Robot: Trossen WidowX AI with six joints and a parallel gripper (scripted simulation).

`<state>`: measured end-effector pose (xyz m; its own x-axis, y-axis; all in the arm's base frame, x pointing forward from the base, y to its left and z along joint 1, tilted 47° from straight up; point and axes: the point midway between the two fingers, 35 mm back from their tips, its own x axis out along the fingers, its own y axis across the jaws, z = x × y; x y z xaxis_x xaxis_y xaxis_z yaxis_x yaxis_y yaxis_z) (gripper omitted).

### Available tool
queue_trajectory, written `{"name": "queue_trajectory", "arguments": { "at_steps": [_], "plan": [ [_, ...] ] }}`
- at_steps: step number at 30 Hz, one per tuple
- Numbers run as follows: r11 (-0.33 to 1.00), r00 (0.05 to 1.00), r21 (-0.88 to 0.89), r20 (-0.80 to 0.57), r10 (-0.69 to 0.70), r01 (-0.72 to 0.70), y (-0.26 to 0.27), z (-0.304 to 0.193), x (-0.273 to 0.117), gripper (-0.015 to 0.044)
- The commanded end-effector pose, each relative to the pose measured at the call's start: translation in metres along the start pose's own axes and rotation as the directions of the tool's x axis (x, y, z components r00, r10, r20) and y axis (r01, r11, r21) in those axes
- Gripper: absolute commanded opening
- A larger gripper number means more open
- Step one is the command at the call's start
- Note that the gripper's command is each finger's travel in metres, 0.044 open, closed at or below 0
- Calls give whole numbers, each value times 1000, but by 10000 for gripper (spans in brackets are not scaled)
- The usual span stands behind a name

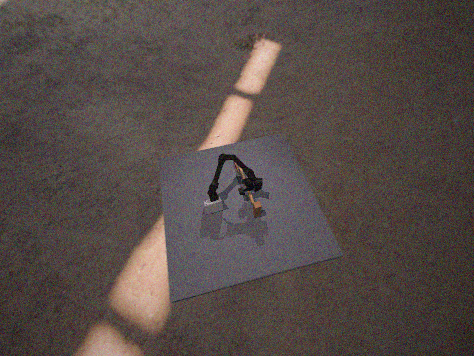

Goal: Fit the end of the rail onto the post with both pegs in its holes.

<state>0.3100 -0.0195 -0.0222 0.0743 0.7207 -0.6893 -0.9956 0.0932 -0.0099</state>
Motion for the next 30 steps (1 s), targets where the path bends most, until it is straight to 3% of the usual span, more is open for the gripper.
{"name": "queue_trajectory", "arguments": {
  "at_steps": [1,12,27,30],
  "plan": [
    [1000,1000,7,5,2,-2,2,1,7,440],
    [1000,1000,7,8,3,-3,3,2,22,440],
    [1000,1000,7,8,3,-3,3,2,22,46],
    [1000,1000,7,8,3,-3,3,2,22,26]
  ]
}}
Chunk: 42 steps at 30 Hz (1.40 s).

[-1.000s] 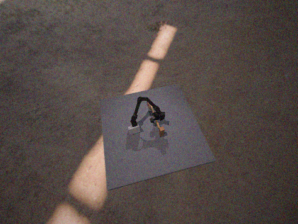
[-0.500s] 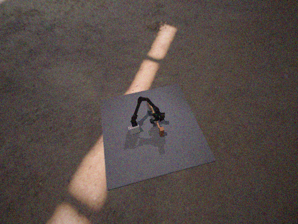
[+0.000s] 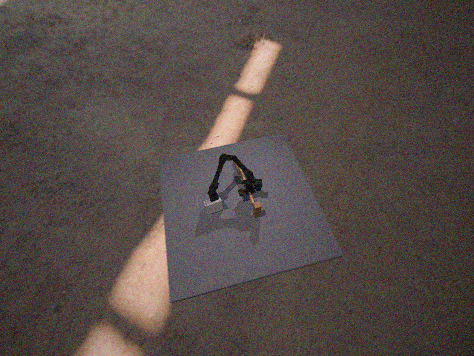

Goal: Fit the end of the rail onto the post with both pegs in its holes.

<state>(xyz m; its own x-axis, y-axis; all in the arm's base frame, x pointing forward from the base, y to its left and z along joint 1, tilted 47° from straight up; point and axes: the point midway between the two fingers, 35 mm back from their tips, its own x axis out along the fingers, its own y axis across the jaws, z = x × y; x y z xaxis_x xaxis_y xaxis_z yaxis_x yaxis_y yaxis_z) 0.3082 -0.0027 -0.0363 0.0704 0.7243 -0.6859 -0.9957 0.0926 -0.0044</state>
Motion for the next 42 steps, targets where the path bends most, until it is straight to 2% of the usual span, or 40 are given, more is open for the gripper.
{"name": "queue_trajectory", "arguments": {
  "at_steps": [1,4,42],
  "plan": [
    [1000,1000,3,3,-2,2,0,0,0,20],
    [1000,1000,3,3,-2,2,0,0,0,0],
    [1000,1000,3,3,-2,2,-3,0,-13,0]
  ]
}}
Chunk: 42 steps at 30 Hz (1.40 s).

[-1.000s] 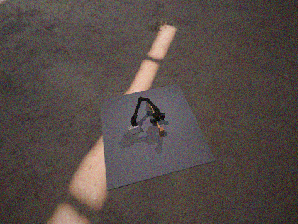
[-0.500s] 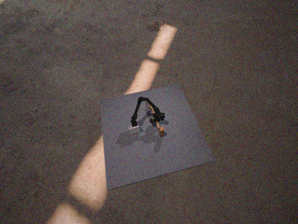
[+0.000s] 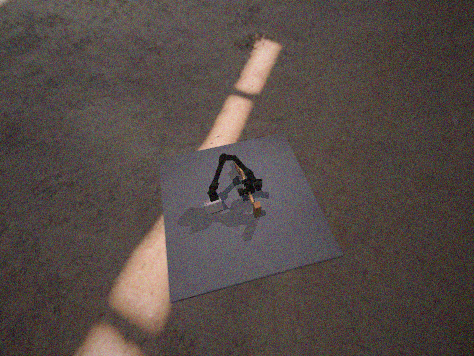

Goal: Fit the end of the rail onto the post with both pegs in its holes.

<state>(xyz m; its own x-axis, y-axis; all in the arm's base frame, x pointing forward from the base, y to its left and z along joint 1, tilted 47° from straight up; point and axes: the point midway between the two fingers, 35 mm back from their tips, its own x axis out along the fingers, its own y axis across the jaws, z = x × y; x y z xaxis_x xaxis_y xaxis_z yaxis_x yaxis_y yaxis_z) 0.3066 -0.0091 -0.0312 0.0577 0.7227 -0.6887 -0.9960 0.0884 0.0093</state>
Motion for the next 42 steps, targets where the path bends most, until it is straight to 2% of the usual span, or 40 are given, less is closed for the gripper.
{"name": "queue_trajectory", "arguments": {
  "at_steps": [1,42],
  "plan": [
    [1000,1000,-4,6,-14,14,-4,0,-6,0],
    [1000,1000,-4,6,-14,14,-5,0,-26,0]
  ]
}}
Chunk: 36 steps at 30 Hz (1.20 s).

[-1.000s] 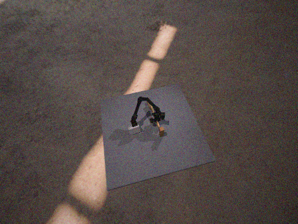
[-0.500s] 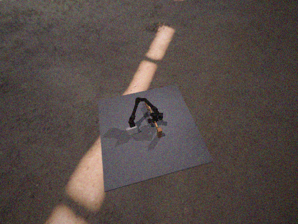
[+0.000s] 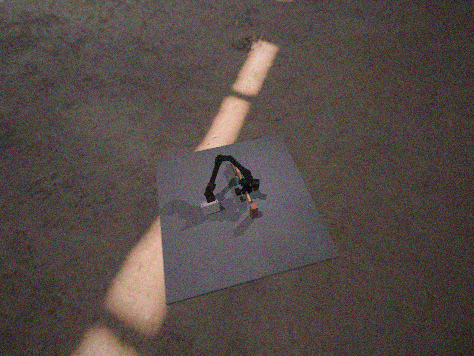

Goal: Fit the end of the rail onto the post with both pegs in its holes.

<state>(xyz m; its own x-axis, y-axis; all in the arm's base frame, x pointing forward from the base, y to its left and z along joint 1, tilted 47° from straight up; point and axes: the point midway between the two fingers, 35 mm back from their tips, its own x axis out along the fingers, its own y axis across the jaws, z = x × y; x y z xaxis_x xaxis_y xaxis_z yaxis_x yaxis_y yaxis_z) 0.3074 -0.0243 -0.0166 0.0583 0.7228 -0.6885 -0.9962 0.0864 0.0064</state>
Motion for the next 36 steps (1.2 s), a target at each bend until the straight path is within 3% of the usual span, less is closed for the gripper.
{"name": "queue_trajectory", "arguments": {
  "at_steps": [1,36],
  "plan": [
    [1000,1000,0,5,-13,13,-3,0,-6,0],
    [1000,1000,0,5,-13,13,-2,0,-17,0]
  ]
}}
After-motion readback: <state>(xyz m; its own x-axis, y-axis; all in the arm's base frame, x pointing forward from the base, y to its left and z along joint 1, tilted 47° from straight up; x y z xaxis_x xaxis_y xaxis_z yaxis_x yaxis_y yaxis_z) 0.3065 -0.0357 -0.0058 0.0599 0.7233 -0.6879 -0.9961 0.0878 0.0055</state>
